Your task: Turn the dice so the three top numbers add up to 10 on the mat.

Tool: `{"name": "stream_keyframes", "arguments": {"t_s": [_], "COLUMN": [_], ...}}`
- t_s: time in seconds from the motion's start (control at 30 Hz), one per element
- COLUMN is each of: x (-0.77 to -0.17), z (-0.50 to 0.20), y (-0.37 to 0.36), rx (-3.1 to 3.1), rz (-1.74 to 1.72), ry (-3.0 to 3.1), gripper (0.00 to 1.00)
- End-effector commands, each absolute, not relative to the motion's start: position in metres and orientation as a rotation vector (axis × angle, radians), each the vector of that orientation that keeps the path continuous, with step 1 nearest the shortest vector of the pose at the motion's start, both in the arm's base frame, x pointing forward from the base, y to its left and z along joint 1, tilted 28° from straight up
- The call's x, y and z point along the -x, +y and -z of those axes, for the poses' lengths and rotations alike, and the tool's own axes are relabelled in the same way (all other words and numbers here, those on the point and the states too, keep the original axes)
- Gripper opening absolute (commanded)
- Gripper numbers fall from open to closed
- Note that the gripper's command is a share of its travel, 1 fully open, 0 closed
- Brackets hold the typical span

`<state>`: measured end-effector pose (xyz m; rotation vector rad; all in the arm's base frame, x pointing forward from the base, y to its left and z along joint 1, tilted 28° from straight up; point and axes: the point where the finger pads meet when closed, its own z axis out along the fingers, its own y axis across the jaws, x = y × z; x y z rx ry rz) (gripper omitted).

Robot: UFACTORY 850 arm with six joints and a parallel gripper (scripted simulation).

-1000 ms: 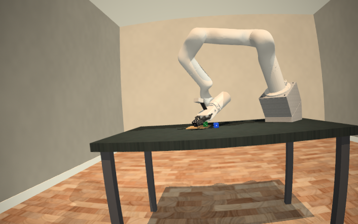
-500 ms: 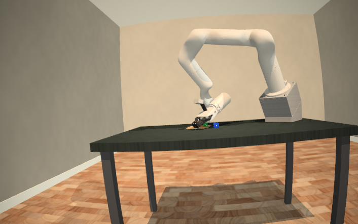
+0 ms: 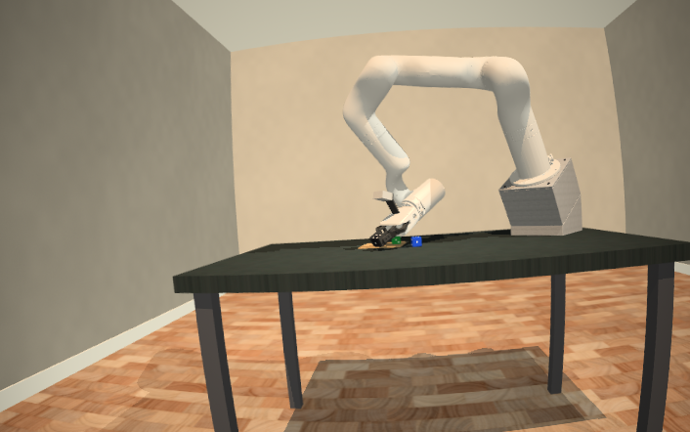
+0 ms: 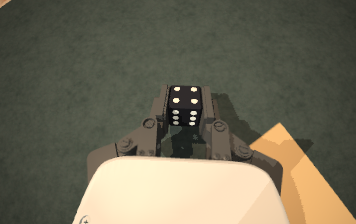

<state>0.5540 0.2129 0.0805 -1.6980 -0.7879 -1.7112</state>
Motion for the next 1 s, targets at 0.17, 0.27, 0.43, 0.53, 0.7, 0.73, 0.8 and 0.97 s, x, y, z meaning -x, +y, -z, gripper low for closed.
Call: {"name": "stream_keyframes", "arguments": {"t_s": [0.17,0.27,0.43,0.53,0.7,0.73,0.8,0.97], "x": [-0.5542,-0.5542,-0.5542,-0.5543,-0.5550,-0.5552,-0.5556,-0.5563], "z": [-0.0810,-0.0810,-0.0810,-0.0806,-0.0789,-0.0783,-0.0771,-0.0752], "y": [0.2128,0.2128,0.2128,0.2129,0.2137,0.2139,0.2144,0.2152], "rx": [1.697,1.697,1.697,1.697,1.697,1.697,1.697,1.697], "rz": [1.712,1.712,1.712,1.712,1.712,1.712,1.712,1.712], "ry": [-0.788,-0.788,-0.788,-0.788,-0.788,-0.788,-0.788,-0.788], "gripper": [0.27,0.27,0.27,0.27,0.27,0.27,0.27,0.27]}}
